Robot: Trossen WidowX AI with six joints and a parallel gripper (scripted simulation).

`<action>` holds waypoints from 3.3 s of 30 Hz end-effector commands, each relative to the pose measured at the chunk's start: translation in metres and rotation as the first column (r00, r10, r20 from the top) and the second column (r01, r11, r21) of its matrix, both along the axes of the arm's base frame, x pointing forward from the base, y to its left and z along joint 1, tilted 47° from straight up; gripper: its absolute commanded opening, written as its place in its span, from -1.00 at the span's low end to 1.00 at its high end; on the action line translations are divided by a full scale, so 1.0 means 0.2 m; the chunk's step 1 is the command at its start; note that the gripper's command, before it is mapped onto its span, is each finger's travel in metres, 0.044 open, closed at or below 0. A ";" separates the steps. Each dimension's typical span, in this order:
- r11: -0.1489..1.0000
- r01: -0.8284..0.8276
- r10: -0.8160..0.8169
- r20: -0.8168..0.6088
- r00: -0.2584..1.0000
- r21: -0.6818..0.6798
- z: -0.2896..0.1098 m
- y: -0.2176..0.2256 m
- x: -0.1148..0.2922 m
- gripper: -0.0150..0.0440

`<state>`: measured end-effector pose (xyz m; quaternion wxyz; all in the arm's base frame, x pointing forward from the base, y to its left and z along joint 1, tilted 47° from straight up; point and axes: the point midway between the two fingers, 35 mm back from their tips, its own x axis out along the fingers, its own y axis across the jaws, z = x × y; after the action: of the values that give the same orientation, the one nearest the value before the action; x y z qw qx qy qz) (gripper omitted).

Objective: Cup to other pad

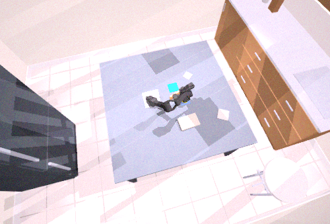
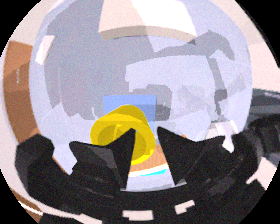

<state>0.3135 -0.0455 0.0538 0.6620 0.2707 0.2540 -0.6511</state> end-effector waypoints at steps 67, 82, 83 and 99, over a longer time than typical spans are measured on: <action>1.000 -0.011 0.011 -0.006 1.000 -0.002 0.26 0.28 0.00 -0.49; 1.000 -0.008 0.008 -0.005 1.000 0.001 0.15 0.40 -0.06 -0.49; 1.000 -0.008 0.008 -0.005 1.000 0.001 0.14 0.41 -0.06 -0.49; 1.000 -0.007 0.007 -0.005 1.000 0.004 -0.01 0.57 -0.15 -0.49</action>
<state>0.2884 0.0620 0.0596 0.6643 0.2706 0.2575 -0.6474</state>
